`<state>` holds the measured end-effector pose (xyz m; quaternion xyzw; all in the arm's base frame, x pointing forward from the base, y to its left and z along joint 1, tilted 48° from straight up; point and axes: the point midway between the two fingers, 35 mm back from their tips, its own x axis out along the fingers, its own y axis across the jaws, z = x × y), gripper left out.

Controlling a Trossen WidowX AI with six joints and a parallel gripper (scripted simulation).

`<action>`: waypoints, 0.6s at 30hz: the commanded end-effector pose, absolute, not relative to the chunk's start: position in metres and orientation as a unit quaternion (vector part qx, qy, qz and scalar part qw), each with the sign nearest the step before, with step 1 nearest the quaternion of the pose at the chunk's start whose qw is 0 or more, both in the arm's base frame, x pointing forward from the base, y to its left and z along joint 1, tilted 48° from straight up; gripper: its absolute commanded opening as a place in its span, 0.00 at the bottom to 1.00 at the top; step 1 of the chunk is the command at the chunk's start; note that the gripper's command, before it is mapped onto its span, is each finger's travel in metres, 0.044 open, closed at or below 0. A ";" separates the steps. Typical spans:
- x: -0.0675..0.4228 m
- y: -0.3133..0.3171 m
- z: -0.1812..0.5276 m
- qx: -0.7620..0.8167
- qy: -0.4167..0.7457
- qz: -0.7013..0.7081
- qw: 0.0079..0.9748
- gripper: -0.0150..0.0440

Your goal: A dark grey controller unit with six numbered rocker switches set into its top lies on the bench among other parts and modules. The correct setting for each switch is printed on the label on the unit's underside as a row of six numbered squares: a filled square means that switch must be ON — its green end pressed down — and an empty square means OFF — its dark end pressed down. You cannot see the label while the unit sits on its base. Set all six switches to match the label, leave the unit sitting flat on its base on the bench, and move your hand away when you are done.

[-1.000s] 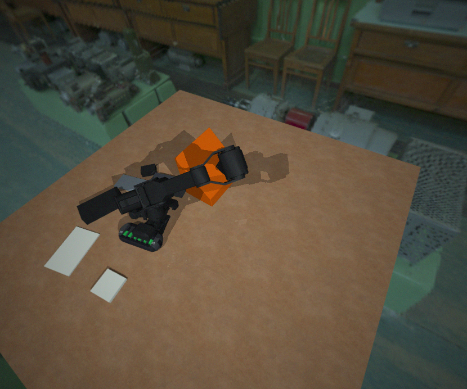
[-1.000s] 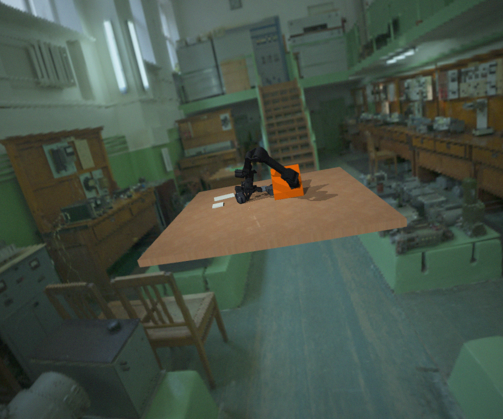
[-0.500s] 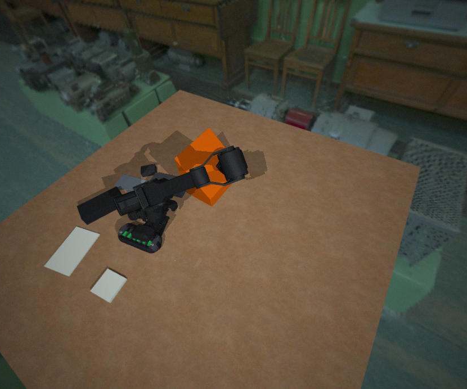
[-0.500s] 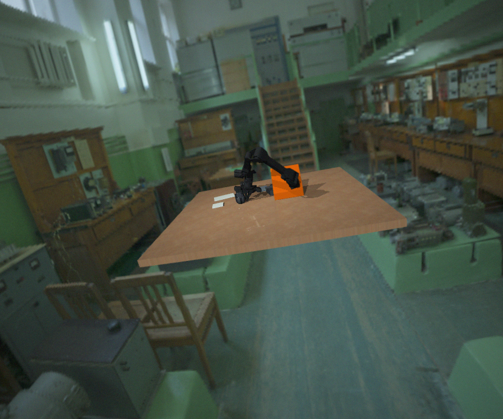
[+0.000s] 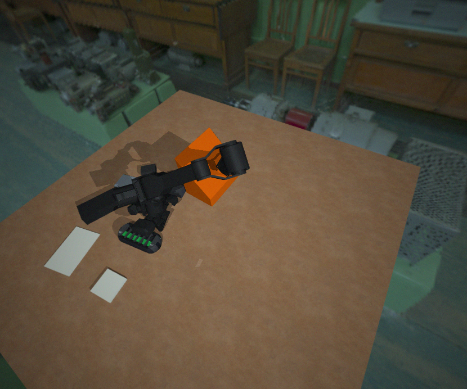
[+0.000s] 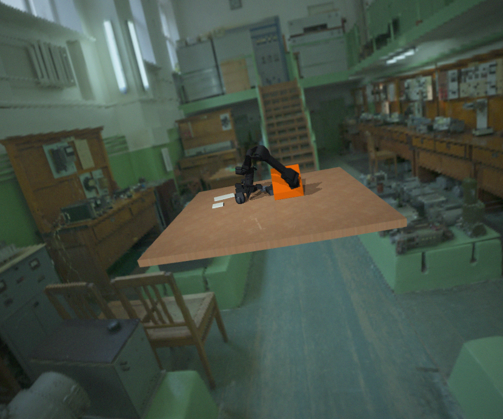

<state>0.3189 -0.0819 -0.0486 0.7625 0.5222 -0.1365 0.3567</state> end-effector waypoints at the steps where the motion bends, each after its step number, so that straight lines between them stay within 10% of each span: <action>1: 0.300 -0.107 -0.029 0.762 0.516 -0.133 0.368 0.25; 18: 0.316 -0.102 -0.029 0.767 0.511 -0.140 0.361 0.25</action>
